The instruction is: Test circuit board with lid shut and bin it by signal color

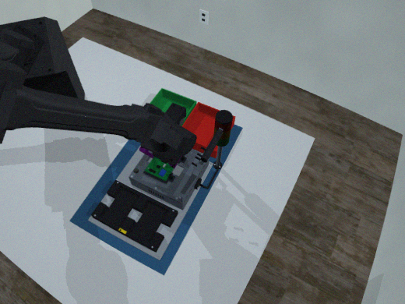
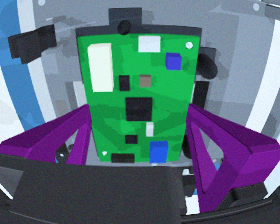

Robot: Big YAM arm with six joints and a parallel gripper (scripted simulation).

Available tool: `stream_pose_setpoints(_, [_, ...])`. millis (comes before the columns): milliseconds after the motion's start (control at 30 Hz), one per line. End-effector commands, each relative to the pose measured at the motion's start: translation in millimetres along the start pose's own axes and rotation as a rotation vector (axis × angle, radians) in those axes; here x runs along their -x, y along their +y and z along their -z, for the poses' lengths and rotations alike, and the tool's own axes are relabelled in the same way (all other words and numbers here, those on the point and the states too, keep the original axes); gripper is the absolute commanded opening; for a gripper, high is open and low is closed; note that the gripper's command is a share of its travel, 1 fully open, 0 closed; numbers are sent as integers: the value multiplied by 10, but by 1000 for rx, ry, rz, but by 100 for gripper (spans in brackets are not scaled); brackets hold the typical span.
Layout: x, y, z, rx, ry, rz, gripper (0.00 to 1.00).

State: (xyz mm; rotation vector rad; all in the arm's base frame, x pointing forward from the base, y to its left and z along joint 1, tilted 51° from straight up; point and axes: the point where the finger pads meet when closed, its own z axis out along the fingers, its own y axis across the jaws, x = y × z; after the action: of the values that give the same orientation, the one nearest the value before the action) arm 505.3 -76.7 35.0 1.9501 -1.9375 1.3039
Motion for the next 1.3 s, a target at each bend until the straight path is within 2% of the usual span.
stream_pose_setpoints(0, [-39, -59, -40, -8, 2, -5, 72])
stream_pose_setpoints(800, [-35, -57, -66, -7, 2, -4, 72])
stream_pose_setpoints(833, [-50, -88, -10, -18, 1, -6, 72])
stream_pose_setpoints(933, [-45, -57, -68, -9, 2, -7, 72])
stream_pose_setpoints(1067, [-43, -68, -54, -11, 2, -4, 72])
stream_pose_setpoints(1100, [-43, -68, -52, -11, 2, -4, 92])
stream_pose_setpoints(1267, [-44, -68, -52, -11, 2, -6, 92])
